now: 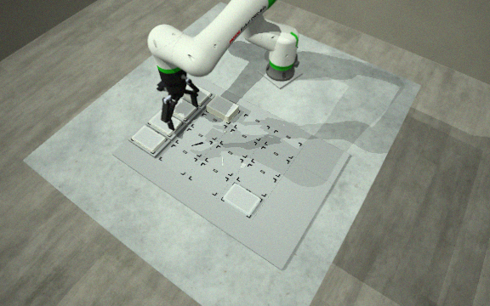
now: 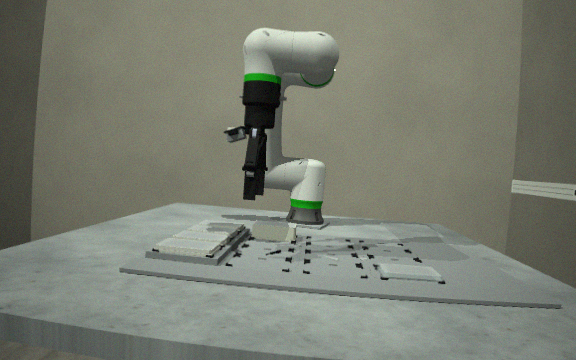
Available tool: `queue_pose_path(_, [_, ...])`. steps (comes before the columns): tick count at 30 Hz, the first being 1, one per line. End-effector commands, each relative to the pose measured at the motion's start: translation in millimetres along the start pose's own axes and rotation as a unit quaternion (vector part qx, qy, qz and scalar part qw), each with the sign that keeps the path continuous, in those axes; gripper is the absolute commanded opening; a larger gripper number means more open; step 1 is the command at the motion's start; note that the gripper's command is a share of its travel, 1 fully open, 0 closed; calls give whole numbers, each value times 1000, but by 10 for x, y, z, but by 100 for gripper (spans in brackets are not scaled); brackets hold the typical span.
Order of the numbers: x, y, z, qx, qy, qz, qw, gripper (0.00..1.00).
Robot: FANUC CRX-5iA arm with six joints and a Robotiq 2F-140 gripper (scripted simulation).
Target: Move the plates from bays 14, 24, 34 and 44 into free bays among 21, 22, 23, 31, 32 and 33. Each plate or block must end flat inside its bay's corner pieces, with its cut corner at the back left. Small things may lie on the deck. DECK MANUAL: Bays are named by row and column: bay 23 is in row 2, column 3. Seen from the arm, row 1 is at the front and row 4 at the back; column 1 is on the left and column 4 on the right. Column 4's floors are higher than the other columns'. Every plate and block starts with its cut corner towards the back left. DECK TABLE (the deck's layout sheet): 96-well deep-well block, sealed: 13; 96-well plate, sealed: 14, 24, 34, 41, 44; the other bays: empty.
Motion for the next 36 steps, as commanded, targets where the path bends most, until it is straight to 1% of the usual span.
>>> queue_pose_path(1, [-1, -11, -2, -1, 0, 0, 1000, 100])
queue_pose_path(21, [-1, -11, -2, -1, 0, 0, 1000, 100])
queue_pose_path(28, [-281, -35, -17, -1, 0, 0, 1000, 100])
queue_pose_path(30, [-281, -35, -17, -1, 0, 0, 1000, 100])
queue_pose_path(36, [-519, -57, -29, -1, 0, 0, 1000, 100])
Point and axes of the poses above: the point where the finger pads meet when closed, its own y axis out along the fingers, its own z axis across the jaws, x = y × z, the point moved 10 cm from there along -y, back along the fingers, and after that the axes turned 3 degrees about y, right-handed, at the moved point
